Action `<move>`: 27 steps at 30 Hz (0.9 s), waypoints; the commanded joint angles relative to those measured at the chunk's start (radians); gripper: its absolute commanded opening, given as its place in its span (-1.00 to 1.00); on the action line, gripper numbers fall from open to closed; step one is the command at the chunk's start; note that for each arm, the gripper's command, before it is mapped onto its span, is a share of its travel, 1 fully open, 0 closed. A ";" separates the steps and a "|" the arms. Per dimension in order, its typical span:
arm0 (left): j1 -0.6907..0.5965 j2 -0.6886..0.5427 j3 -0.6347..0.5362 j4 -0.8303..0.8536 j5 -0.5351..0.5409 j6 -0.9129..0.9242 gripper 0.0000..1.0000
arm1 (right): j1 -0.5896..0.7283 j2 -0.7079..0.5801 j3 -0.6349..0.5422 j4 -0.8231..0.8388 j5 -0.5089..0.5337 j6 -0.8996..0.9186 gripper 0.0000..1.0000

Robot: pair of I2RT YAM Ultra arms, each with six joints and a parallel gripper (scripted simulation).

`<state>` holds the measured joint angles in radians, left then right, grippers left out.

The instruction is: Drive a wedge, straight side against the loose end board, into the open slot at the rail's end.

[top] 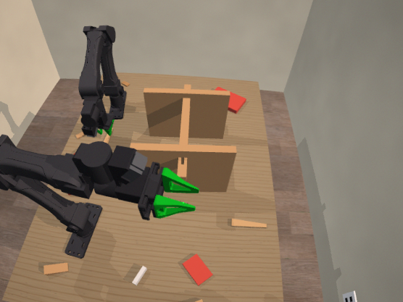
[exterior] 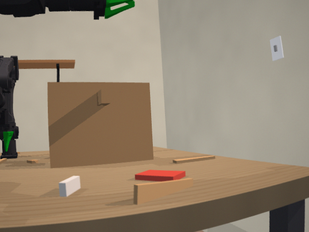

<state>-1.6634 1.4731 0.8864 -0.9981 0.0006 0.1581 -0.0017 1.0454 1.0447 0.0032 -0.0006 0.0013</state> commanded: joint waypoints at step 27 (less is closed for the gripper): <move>0.010 0.048 -0.081 0.196 -0.005 0.005 -0.16 | 0.004 -0.003 0.039 0.004 0.004 -0.008 -0.23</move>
<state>-1.6627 1.5398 0.7853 -0.8211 0.0006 0.1581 -0.0017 1.0454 1.0447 0.0032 -0.0006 0.0013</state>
